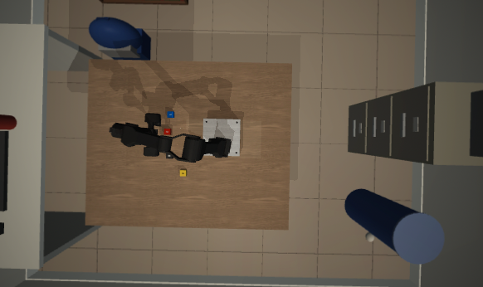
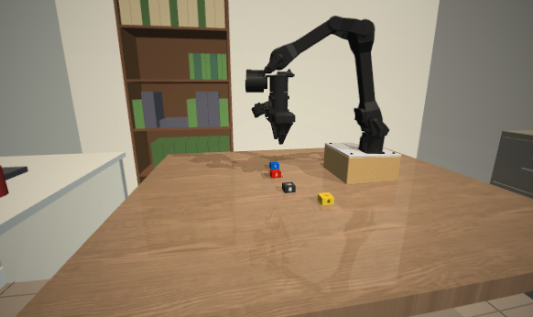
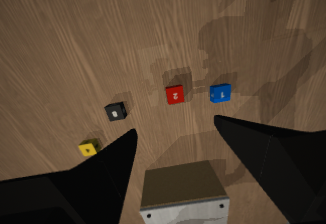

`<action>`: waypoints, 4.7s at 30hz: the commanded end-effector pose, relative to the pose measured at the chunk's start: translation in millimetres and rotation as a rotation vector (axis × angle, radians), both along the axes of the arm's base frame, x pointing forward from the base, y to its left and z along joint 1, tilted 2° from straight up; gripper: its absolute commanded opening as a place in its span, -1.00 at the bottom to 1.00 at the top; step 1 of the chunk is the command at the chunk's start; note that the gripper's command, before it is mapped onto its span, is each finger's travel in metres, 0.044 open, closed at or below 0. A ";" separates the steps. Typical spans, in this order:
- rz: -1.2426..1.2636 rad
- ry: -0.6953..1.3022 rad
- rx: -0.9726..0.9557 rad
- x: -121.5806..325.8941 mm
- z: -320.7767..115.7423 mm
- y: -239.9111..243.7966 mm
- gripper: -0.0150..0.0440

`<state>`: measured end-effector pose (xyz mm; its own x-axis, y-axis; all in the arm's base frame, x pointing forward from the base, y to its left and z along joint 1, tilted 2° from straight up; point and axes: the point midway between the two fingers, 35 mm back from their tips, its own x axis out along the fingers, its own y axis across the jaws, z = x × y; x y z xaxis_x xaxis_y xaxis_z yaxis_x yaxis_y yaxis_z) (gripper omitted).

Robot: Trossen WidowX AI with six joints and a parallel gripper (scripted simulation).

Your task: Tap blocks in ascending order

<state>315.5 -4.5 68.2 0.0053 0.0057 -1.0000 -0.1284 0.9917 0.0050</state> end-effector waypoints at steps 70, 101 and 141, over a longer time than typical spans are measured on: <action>0.017 -0.004 0.007 -0.6 4.0 62.2 0.86; 0.017 0.000 -0.011 15.9 -80.4 -115.5 -0.38; 0.016 -0.001 -0.012 16.2 -83.9 -115.6 -0.42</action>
<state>330.6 -119.8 -35.3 -0.0005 -0.0035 -1.0000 -0.1411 0.9900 -0.0034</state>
